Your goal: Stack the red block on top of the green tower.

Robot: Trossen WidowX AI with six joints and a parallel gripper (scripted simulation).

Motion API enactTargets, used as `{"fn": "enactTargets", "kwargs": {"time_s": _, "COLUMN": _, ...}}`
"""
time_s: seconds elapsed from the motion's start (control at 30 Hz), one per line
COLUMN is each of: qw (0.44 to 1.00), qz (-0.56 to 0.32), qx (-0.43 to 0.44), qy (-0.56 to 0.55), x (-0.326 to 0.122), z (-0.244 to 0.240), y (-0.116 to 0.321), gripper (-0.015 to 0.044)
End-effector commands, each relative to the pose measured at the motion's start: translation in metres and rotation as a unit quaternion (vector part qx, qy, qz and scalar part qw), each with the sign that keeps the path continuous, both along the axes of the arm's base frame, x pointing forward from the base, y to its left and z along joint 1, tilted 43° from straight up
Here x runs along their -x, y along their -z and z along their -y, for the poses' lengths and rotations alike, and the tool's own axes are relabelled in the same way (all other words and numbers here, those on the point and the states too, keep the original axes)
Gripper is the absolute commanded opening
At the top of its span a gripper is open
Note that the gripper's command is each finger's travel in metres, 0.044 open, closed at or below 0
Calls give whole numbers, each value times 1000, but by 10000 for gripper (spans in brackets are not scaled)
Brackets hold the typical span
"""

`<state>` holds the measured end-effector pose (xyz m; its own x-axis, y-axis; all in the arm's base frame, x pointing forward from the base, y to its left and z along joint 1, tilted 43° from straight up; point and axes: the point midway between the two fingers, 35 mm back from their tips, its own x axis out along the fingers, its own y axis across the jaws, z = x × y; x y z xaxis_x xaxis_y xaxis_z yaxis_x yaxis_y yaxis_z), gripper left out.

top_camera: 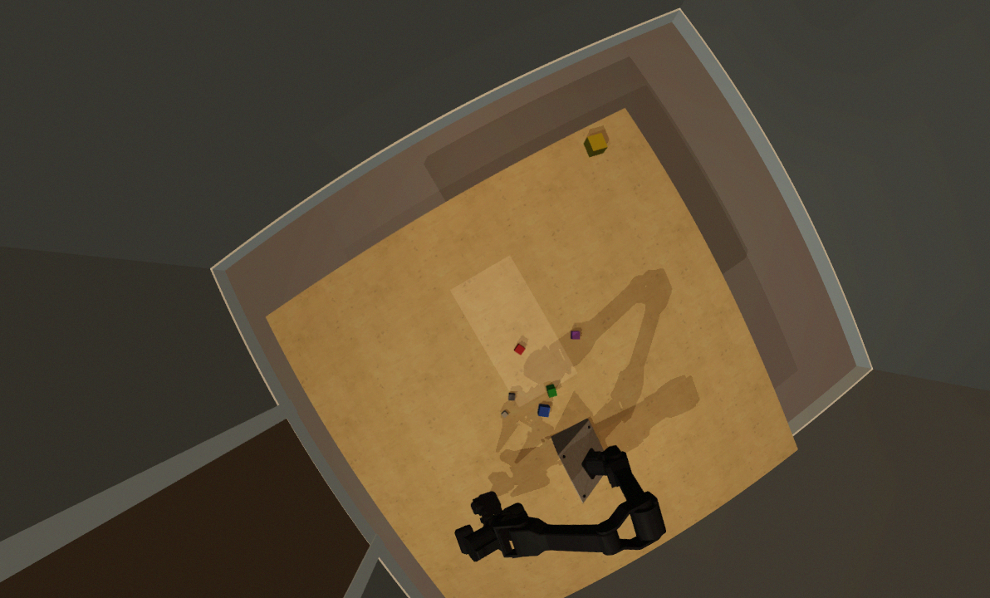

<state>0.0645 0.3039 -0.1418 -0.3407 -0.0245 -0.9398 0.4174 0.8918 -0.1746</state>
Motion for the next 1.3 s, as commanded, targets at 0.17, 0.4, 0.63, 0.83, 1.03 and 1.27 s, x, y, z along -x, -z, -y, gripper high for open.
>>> {"fn": "enactTargets", "kwargs": {"time_s": 0.17, "qw": 995, "qz": 75, "qx": 13, "qy": -70, "x": -94, "z": 23, "y": -15, "gripper": 440}}
{"fn": "enactTargets", "kwargs": {"time_s": 0.4, "qw": 982, "qz": 115, "qx": 53, "qy": -137, "x": -168, "z": 62, "y": -36, "gripper": 440}}
{"fn": "enactTargets", "kwargs": {"time_s": 0.63, "qw": 963, "qz": 120, "qx": 107, "qy": -215, "x": -231, "z": 117, "y": -63, "gripper": 440}}
{"fn": "enactTargets", "kwargs": {"time_s": 0.83, "qw": 942, "qz": 93, "qx": 157, "qy": -283, "x": -273, "z": 176, "y": -90, "gripper": 440}}
{"fn": "enactTargets", "kwargs": {"time_s": 1.03, "qw": 913, "qz": 37, "qx": 203, "qy": -351, "x": -304, "z": 240, "y": -120, "gripper": 440}}
{"fn": "enactTargets", "kwargs": {"time_s": 1.27, "qw": 884, "qz": -33, "qx": 232, "qy": -405, "x": -322, "z": 305, "y": -153, "gripper": 440}}
